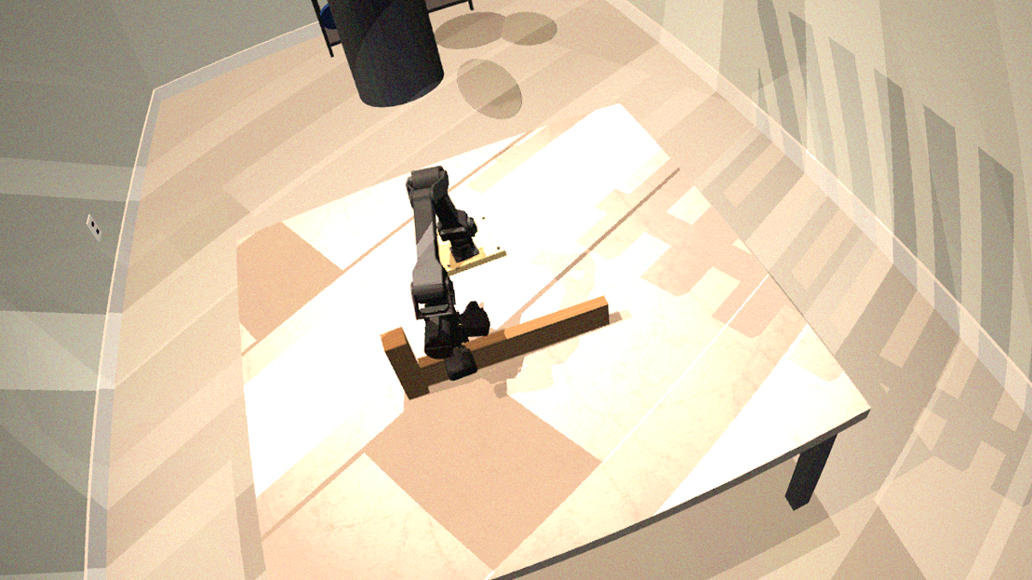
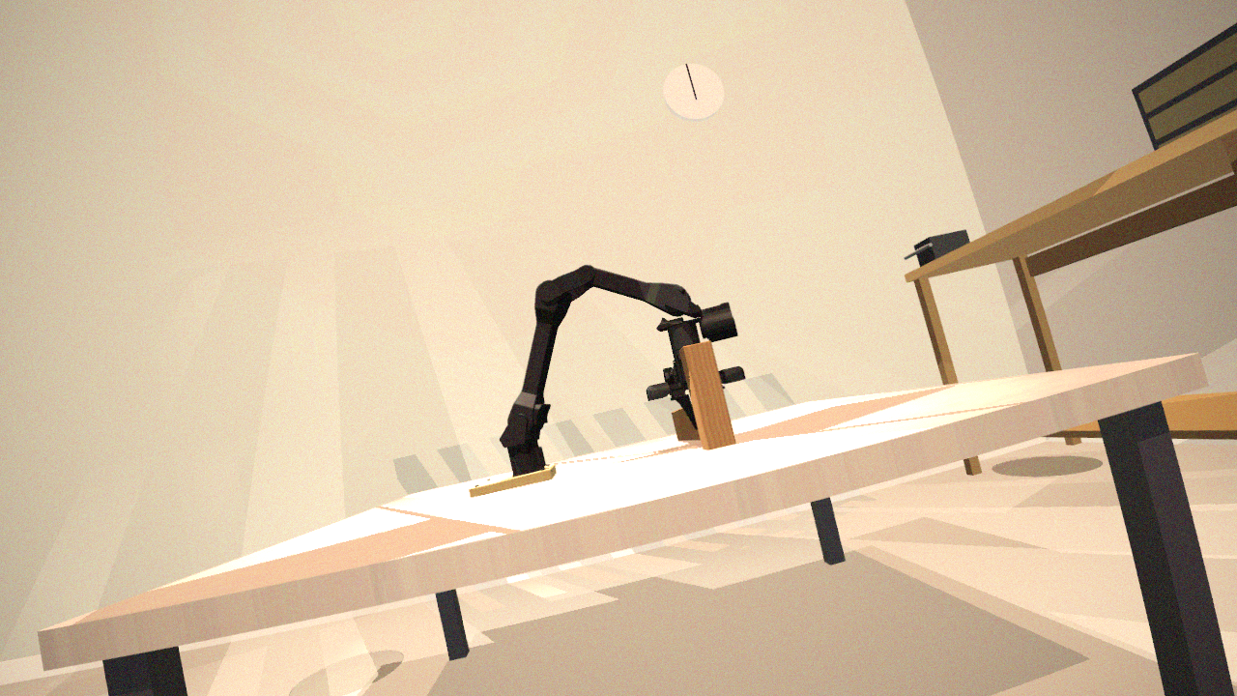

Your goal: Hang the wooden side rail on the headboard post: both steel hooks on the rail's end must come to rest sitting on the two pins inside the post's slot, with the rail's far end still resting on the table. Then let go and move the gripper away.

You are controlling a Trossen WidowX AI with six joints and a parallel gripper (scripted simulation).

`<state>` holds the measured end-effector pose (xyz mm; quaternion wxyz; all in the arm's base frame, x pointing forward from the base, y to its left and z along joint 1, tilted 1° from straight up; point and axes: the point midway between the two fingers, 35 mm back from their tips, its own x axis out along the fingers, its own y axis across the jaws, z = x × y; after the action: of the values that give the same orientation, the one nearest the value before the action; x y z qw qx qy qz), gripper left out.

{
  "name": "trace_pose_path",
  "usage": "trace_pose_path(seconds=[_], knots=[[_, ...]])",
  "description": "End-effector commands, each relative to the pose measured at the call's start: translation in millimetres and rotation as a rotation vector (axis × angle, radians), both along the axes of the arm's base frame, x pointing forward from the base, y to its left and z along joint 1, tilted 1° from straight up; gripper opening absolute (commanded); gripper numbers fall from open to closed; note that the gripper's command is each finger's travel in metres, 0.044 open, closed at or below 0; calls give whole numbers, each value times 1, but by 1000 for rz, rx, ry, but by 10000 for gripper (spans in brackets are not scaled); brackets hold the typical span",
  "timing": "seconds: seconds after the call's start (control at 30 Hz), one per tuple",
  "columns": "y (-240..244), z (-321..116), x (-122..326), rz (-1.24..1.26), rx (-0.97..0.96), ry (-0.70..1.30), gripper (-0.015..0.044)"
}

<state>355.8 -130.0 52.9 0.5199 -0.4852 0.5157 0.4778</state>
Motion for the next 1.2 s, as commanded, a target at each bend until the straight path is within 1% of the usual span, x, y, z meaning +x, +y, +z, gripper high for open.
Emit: trace_pose_path(seconds=[0.0, 0.33, 0.73, 0.83, 0.9, 0.97, 1.17], knots=[[-1, 0, 1, -5, -7, -5, 0], [-1, -2, 1, -5, -7, -5, 0], [0, -1, 0, 0, 0, 1, 315], [0, 12, 0, -1, -2, -1, 394], [0, 29, 0, -4, -5, -4, 440], [1, 39, -1, -5, -6, -5, 440], [3, 39, -1, -5, -6, -5, 440]])
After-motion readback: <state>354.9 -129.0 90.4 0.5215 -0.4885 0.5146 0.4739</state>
